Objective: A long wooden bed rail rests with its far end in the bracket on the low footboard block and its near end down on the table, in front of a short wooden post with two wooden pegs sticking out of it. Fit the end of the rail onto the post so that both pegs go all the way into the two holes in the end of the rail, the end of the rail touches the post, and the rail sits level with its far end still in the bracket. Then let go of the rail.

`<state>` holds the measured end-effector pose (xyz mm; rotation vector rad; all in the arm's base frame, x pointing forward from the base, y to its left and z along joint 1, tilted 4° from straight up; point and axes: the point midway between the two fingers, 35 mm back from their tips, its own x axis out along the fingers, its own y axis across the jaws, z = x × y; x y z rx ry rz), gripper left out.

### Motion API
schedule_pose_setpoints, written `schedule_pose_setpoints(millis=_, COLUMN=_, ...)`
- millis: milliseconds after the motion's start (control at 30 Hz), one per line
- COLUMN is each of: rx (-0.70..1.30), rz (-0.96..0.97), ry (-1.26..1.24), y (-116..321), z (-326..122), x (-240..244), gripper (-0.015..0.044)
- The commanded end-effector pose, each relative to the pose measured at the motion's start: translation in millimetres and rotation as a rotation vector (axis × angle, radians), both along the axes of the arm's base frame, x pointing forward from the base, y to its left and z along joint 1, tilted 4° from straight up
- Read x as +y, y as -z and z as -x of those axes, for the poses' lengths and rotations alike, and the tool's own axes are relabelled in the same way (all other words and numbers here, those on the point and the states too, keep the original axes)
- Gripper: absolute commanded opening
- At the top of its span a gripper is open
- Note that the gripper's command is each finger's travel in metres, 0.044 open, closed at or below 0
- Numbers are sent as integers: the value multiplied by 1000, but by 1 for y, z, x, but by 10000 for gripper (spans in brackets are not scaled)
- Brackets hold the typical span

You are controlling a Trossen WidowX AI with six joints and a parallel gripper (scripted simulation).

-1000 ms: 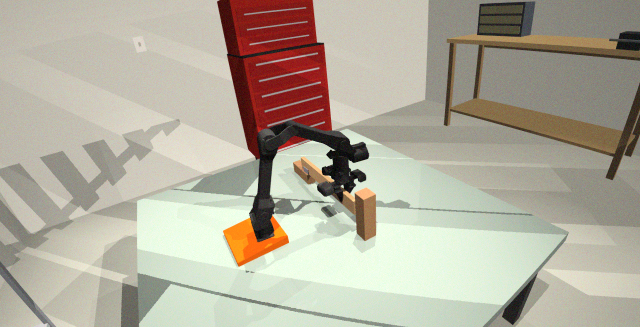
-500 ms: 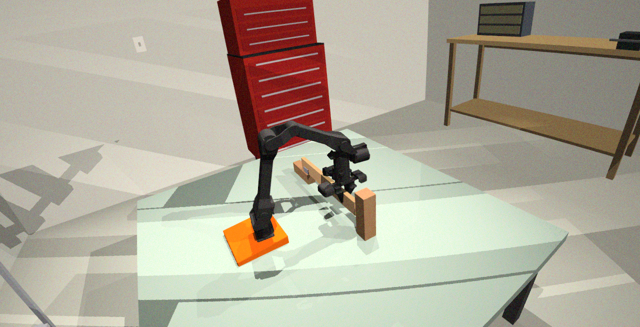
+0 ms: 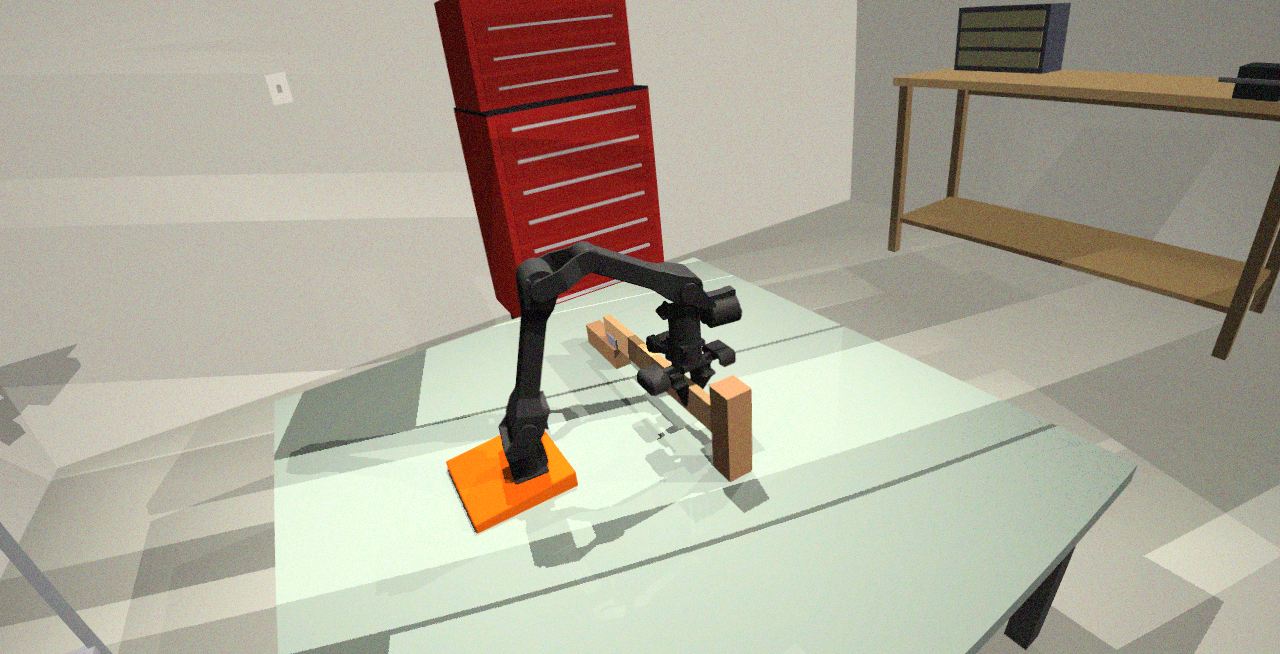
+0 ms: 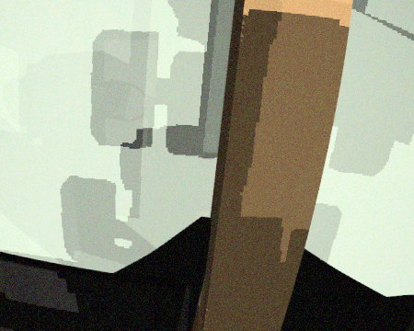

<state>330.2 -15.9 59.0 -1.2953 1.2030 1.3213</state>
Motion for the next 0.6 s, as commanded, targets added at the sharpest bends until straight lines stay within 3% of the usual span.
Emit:
schedule_pose_setpoints(millis=0, rx=-5, rz=0, ry=-3, y=-2, z=-2, x=-2, gripper=0)
schedule_pose_setpoints(millis=567, rx=-5, rz=0, ry=-3, y=-1, z=-2, x=-7, gripper=0)
